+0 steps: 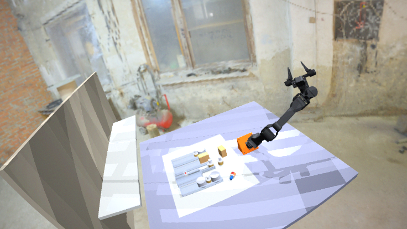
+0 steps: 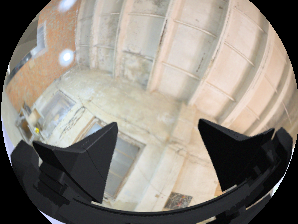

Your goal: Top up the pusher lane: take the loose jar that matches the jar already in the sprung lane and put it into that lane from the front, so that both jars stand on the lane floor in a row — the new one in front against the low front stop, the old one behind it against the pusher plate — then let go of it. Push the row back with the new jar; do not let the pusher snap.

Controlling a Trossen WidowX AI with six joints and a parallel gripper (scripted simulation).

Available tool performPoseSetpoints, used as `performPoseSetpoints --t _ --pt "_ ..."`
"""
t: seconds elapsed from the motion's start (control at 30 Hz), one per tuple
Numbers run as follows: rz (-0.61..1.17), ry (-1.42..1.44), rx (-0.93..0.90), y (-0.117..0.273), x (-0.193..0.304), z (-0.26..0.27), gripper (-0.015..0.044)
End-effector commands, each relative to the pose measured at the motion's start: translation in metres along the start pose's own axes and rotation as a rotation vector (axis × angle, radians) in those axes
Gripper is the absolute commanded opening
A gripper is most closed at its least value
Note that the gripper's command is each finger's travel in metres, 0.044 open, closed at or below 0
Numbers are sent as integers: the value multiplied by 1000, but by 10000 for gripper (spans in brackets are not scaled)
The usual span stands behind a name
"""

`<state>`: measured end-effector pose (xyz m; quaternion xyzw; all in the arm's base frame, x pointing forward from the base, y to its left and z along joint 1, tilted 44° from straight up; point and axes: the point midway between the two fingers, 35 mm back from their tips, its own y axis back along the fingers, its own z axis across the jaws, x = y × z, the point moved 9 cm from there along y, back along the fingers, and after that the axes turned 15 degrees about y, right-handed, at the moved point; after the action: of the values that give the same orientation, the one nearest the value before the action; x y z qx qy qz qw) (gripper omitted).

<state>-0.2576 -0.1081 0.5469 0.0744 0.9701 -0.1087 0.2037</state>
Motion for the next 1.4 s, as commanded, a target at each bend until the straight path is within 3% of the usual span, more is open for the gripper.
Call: performPoseSetpoints --t 0.0,0.37,0.77,1.07,1.37 --pt "-3 -6 -3 -2 1 1 426" --pt "-130 -356 -286 -99 3 98 440" --pt "-189 -614 -757 -171 -60 243 440" --pt "-183 -671 -1204 -170 -138 358 440" --pt "-119 -567 -1662 -113 -218 454 440"
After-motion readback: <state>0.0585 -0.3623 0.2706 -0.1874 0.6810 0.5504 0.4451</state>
